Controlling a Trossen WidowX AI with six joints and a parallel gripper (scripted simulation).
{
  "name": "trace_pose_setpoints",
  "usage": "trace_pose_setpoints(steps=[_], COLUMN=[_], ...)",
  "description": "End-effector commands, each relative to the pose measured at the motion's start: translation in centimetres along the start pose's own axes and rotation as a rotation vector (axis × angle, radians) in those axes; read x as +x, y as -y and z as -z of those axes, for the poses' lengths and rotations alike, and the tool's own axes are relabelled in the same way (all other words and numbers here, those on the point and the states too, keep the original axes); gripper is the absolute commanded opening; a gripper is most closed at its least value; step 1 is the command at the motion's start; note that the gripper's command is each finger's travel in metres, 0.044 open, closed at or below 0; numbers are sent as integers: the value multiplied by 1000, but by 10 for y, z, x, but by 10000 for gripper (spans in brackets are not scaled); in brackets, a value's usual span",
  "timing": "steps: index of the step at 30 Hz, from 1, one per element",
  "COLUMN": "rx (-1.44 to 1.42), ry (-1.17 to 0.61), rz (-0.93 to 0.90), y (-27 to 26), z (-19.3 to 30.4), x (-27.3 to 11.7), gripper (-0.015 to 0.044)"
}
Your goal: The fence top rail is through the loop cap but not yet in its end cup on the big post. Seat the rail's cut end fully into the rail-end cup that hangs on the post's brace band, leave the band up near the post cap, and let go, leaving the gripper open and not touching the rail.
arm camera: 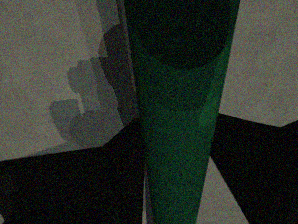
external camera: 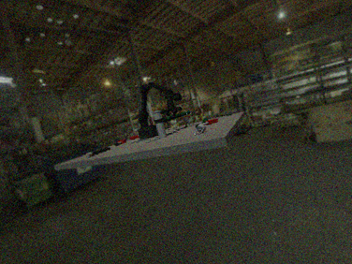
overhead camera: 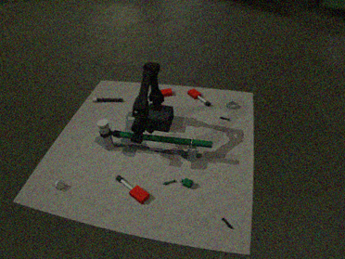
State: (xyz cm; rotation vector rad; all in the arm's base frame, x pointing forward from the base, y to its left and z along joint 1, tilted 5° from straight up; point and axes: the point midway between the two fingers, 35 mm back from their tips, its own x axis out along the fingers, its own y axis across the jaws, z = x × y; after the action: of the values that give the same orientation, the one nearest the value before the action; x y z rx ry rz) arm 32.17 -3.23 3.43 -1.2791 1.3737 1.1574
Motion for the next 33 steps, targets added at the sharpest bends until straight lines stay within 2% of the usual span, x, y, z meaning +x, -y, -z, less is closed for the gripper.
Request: trace_pose_setpoints(steps=[1,33], rx=[0,0], ry=[-9,-11], rz=[2,2], y=[0,0], z=[4,16], x=[0,2], gripper=[0,0])
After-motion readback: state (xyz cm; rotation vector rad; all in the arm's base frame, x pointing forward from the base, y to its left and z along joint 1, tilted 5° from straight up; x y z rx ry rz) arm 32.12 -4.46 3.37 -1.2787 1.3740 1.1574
